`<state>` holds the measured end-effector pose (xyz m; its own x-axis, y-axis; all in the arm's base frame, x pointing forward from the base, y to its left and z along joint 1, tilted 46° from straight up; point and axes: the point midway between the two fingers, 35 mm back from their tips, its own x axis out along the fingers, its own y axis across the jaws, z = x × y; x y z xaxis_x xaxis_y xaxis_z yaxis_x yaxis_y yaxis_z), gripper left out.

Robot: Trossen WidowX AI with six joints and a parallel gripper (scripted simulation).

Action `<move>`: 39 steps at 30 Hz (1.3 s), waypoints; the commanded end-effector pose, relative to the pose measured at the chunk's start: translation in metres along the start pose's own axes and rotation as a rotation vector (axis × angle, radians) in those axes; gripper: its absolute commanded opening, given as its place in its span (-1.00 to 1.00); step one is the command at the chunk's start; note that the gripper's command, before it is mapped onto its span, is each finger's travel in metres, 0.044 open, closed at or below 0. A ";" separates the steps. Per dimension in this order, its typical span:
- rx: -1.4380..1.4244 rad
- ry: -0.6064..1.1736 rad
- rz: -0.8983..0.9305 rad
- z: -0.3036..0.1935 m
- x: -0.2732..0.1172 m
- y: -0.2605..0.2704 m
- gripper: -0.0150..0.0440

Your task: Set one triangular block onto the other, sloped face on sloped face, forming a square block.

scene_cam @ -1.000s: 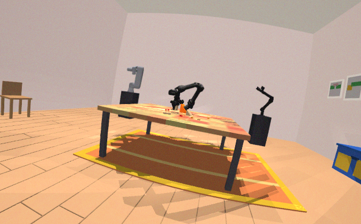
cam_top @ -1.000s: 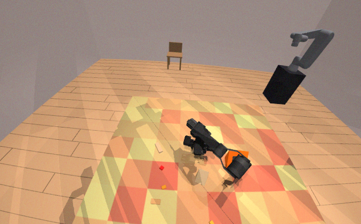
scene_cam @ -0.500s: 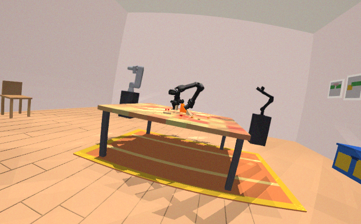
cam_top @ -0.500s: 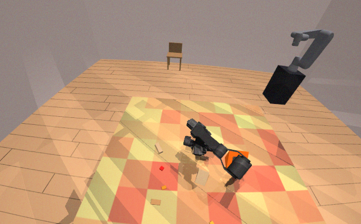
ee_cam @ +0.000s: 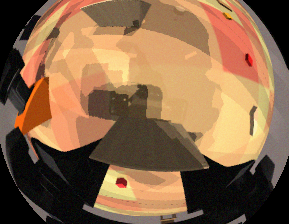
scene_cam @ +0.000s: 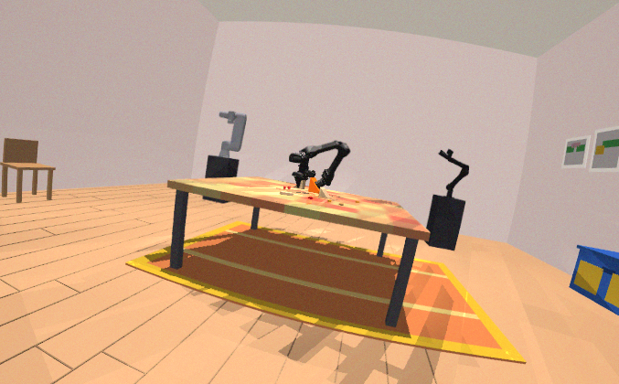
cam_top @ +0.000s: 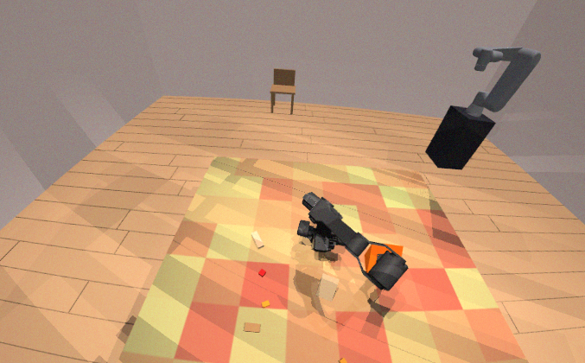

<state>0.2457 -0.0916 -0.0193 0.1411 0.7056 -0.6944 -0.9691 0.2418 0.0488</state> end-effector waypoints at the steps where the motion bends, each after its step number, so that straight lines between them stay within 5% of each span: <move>1: 0.005 -0.001 0.000 0.000 0.000 0.000 -0.49; 36: -0.002 -0.002 0.006 0.000 0.026 0.000 -0.49; 39: -0.010 0.003 0.007 0.001 0.025 0.000 -0.22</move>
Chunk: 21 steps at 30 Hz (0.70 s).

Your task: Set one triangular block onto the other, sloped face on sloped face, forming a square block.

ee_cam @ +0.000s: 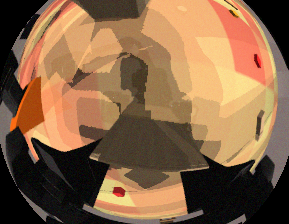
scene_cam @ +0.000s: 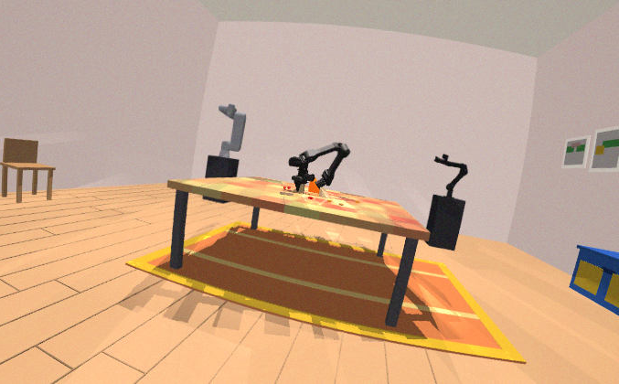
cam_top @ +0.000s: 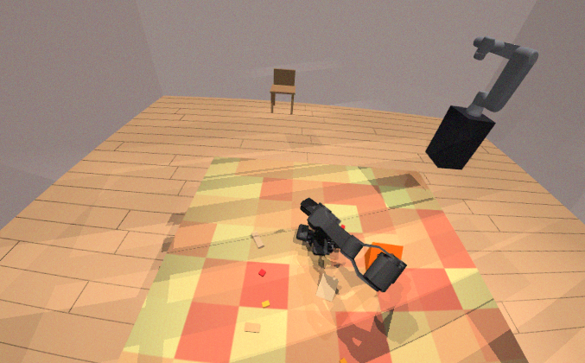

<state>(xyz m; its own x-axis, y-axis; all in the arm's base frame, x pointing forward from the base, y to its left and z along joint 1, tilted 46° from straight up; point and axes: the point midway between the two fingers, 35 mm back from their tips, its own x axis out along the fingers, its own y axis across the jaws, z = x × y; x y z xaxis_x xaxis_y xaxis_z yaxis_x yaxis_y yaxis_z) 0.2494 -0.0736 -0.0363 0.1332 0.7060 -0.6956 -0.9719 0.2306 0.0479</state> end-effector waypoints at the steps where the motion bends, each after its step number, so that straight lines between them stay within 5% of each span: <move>1: -0.001 0.001 0.000 0.000 0.000 0.000 -0.14; 14: -0.001 0.001 0.000 0.000 0.000 0.000 1.00; 21: -0.001 0.001 0.000 0.000 -0.003 0.000 1.00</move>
<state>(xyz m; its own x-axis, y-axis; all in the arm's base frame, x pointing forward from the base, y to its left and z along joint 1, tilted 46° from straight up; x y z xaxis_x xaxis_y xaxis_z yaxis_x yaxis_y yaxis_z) 0.2494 -0.0737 -0.0362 0.1332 0.7062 -0.6953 -0.9718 0.2309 0.0484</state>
